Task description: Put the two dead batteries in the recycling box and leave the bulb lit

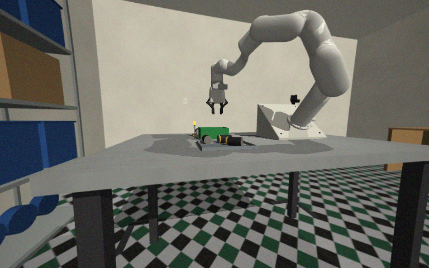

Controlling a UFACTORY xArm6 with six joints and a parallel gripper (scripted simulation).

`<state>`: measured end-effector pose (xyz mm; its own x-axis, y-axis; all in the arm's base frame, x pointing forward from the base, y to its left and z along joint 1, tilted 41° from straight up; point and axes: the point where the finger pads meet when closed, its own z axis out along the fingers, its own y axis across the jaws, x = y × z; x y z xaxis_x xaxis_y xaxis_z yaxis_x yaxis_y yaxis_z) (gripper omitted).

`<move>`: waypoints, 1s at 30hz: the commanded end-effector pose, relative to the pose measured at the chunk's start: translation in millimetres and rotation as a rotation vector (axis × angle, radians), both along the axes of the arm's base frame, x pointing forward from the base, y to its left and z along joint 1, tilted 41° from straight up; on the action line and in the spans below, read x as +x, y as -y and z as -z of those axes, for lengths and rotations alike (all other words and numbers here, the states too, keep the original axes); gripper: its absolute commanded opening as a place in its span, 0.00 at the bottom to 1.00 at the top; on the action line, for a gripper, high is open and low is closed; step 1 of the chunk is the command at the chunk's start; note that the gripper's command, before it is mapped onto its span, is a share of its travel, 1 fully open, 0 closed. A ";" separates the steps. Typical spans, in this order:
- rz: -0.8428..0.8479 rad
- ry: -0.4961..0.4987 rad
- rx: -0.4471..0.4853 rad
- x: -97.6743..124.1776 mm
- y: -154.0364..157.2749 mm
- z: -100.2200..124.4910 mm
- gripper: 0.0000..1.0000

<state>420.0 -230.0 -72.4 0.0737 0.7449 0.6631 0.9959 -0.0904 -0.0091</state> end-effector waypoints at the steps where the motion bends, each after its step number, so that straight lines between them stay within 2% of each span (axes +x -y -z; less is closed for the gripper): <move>1: 0.005 0.010 -0.011 -5.9 1.9 -2.4 0.51; 18: 0.006 0.009 -0.011 -5.8 1.4 -1.8 0.51; 20: 0.006 0.009 -0.011 -5.0 -7.0 7.9 0.51; 22: 0.006 0.009 -0.011 -5.0 -7.0 7.9 0.51; 26: 0.006 0.009 -0.011 -1.8 -39.9 45.9 0.51; 30: 0.006 0.009 -0.011 -1.4 -43.7 50.3 0.51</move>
